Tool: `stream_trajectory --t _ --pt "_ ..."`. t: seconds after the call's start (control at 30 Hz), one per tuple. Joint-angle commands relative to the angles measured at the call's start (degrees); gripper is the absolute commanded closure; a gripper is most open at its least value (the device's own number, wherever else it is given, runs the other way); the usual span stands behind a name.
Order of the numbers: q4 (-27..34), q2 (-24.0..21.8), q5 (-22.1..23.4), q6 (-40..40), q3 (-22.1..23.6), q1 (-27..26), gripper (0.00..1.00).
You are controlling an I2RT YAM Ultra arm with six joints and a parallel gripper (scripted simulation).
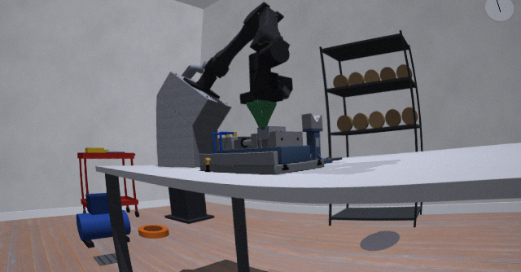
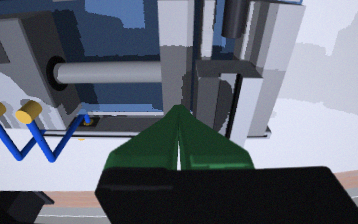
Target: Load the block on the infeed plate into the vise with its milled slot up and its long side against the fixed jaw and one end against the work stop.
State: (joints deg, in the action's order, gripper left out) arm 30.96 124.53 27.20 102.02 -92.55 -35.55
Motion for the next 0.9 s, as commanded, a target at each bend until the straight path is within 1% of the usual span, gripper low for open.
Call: stream_trajectory --t 0.0,0.43,0.53,0.67,0.87 --pt "0.4 0.7 0.2 -0.4 -1.7 -0.3 1.0" --pt "1.0 1.0 0.1 -0.5 -2.3 -0.1 1.0" --pt "1.2 0.2 0.2 -0.5 -2.6 -0.1 1.0" --pt "1.4 1.2 0.2 -0.5 -3.0 0.0 1.0" --pt "1.6 1.4 0.2 -0.5 -3.4 -0.4 1.0"
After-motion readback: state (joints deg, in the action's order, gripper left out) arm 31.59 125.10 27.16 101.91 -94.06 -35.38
